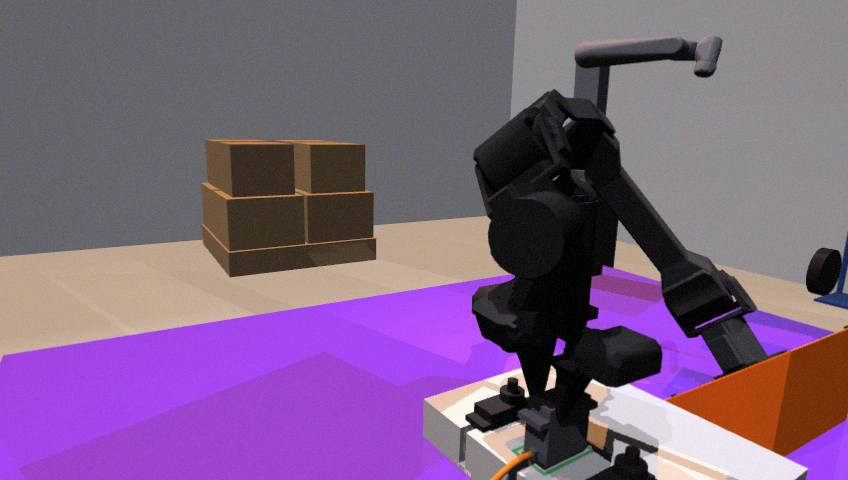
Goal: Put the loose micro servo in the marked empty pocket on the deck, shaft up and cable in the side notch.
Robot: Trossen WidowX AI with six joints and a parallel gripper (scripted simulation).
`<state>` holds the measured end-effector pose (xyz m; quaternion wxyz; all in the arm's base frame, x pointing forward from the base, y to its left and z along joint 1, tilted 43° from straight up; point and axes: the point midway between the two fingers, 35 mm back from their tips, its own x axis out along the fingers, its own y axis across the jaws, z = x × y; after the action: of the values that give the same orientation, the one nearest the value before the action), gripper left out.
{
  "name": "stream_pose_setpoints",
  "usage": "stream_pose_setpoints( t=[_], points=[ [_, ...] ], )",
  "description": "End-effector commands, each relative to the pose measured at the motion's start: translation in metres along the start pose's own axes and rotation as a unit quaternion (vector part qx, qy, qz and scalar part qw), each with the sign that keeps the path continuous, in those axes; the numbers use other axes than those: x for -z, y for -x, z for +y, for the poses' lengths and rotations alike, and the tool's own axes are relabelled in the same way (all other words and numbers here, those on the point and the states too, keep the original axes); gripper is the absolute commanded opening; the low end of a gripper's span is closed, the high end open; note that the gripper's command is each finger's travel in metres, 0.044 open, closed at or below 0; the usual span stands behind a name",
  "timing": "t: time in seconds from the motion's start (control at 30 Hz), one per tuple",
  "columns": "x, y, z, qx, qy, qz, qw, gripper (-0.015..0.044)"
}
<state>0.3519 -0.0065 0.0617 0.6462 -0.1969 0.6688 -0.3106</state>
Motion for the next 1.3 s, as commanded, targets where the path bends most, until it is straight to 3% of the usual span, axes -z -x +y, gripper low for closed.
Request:
stream_pose_setpoints(
  t=[0.0,1.27],
  points=[
    [-0.001,-0.003,0.001,0.001,0.002,-0.005,1.000,0.0000],
    [-0.001,-0.043,0.000,0.002,0.002,-0.005,1.000,0.0000]
  ],
)
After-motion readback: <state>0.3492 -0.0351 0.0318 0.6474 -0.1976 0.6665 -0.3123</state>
